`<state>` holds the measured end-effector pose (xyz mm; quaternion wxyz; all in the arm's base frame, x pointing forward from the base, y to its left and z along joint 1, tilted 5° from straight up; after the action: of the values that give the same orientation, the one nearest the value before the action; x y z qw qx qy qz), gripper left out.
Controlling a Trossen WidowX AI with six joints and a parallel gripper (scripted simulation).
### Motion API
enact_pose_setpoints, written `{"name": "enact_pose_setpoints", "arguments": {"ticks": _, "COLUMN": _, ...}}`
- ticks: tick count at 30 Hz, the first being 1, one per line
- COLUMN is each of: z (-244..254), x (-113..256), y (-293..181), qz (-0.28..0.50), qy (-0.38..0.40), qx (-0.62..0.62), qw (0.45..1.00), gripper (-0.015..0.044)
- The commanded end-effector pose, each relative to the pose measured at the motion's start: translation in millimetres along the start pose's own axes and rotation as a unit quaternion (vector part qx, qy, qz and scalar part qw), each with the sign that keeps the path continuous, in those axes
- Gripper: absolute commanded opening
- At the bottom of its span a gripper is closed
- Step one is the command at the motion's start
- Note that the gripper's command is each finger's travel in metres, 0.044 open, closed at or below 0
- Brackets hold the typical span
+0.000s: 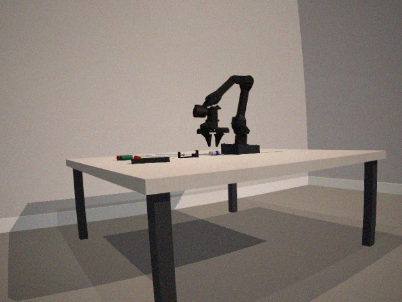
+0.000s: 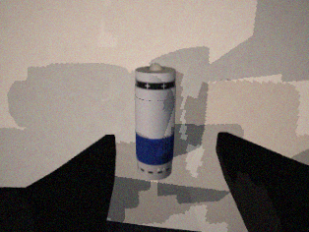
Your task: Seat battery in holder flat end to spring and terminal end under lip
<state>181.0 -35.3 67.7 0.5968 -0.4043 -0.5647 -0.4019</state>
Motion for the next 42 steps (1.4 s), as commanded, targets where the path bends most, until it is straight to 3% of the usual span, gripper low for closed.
{"name": "enact_pose_setpoints", "arguments": {"ticks": 1, "z": 1.8, "x": -10.3, "y": -2.1, "qz": 0.007, "qy": 0.007, "qx": 0.001, "qw": 1.000, "gripper": 0.0238}}
{"name": "enact_pose_setpoints", "arguments": {"ticks": 23, "z": 3.2, "x": -42.1, "y": -4.1, "qz": 0.007, "qy": 0.007, "qx": 0.001, "qw": 1.000, "gripper": 0.0238}}
{"name": "enact_pose_setpoints", "arguments": {"ticks": 27, "z": 3.2, "x": -42.1, "y": -4.1, "qz": 0.007, "qy": 0.007, "qx": 0.001, "qw": 1.000, "gripper": 0.0133}}
{"name": "enact_pose_setpoints", "arguments": {"ticks": 35, "z": 3.2, "x": -42.1, "y": -4.1, "qz": 0.007, "qy": 0.007, "qx": 0.001, "qw": 1.000, "gripper": 0.0080}}
{"name": "enact_pose_setpoints", "arguments": {"ticks": 42, "z": 2.3, "x": -30.3, "y": -2.8, "qz": 0.007, "qy": 0.007, "qx": 0.001, "qw": 1.000, "gripper": 0.0076}}
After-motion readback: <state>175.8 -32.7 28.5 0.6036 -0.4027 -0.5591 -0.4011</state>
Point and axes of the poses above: the point midway between the two fingers, 35 mm back from their tips, its own x axis back along the fingers, its own z axis across the jaws, y = z × x, the point moved 5 cm from there along x, back along the fingers, and after that the axes turned 10 degrees about x, right-handed, at the moved point
